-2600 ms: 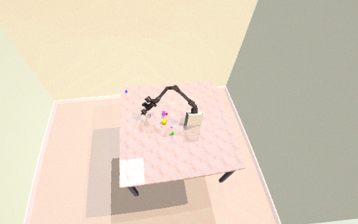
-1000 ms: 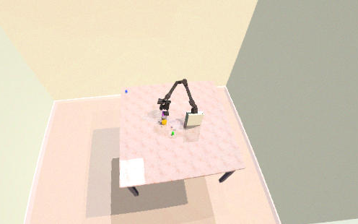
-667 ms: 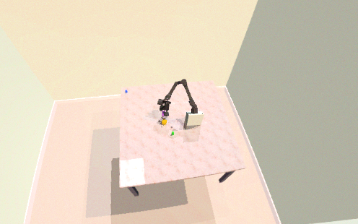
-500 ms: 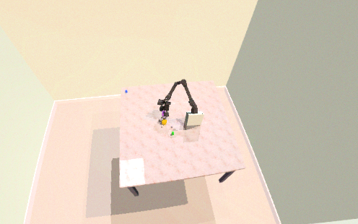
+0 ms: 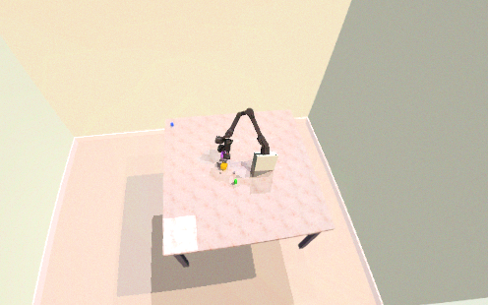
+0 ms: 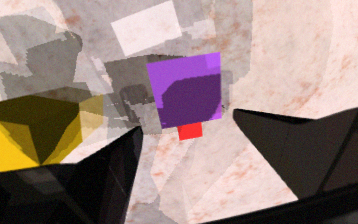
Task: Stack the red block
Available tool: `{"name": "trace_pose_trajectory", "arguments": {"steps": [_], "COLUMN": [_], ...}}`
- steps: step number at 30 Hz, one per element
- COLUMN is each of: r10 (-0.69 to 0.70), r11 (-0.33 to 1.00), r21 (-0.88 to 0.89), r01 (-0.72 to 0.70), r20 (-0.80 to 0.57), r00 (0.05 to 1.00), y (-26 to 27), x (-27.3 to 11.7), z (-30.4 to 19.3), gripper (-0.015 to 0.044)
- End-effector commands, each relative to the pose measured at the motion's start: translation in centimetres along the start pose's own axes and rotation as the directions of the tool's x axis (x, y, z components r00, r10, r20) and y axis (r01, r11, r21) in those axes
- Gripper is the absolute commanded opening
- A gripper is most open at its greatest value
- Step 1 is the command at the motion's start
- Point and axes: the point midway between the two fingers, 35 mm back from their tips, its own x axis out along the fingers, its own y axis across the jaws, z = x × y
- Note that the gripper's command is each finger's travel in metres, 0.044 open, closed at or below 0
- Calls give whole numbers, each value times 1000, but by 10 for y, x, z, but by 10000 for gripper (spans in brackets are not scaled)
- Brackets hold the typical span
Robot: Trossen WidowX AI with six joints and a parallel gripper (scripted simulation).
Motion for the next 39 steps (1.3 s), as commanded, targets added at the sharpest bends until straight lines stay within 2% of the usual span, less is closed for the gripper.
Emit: {"name": "trace_pose_trajectory", "arguments": {"steps": [1,4,19,26,39], "r10": [3,3,3,3,5], "r11": [1000,1000,1000,1000,1000], "r21": [-4,-4,-4,-4,-3], "r01": [-3,-3,-3,-3,-5], "r20": [1,1,1,1,1], "r00": [1000,1000,1000,1000,1000], "y": [1,1,1,1,0], "x": [1,0,0,0,-50], "z": [0,0,0,0,0], "gripper": [440,440,46,0,0]}}
